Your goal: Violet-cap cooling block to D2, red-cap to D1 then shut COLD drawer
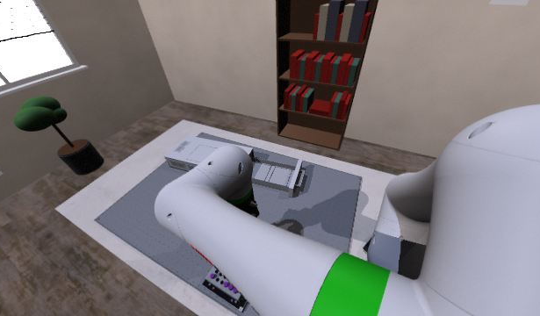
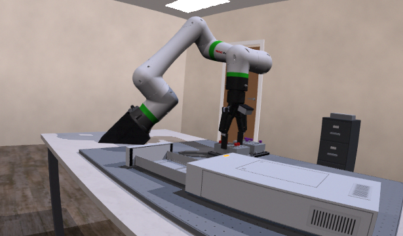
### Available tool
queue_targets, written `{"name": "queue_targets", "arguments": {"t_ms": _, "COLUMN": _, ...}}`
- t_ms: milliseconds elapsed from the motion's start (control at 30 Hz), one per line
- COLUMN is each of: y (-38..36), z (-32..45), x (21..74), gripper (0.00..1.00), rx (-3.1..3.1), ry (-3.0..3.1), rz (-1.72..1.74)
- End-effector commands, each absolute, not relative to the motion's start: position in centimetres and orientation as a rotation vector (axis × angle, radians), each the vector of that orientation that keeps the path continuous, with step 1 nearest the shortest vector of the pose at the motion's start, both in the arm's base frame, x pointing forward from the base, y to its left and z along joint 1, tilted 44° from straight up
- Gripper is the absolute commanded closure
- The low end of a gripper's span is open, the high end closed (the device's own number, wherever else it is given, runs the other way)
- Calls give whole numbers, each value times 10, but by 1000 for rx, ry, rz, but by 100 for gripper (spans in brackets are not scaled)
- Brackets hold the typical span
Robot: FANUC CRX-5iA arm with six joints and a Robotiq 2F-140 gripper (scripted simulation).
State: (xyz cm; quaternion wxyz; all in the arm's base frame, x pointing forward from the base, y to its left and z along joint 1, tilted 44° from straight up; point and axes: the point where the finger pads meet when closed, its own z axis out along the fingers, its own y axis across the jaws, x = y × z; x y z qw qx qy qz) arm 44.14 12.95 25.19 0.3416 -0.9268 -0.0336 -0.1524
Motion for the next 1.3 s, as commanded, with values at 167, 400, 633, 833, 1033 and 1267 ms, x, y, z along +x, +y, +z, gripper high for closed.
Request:
{"name": "queue_targets", "arguments": {"t_ms": 167, "y": 108, "z": 276, "x": 433, "gripper": 34, "rx": -2411, "ry": -87, "rz": -398}}
{"name": "queue_targets", "arguments": {"t_ms": 400, "y": 102, "z": 282, "x": 431, "gripper": 34, "rx": -2411, "ry": -87, "rz": -398}}
{"name": "queue_targets", "arguments": {"t_ms": 633, "y": 98, "z": 287, "x": 429, "gripper": 34, "rx": -2411, "ry": -87, "rz": -398}}
{"name": "queue_targets", "arguments": {"t_ms": 833, "y": 93, "z": 293, "x": 427, "gripper": 34, "rx": -2411, "ry": -87, "rz": -398}}
{"name": "queue_targets", "arguments": {"t_ms": 1033, "y": 88, "z": 299, "x": 425, "gripper": 34, "rx": -2411, "ry": -87, "rz": -398}}
{"name": "queue_targets", "arguments": {"t_ms": 1267, "y": 83, "z": 304, "x": 423, "gripper": 34, "rx": -2411, "ry": -87, "rz": -398}}
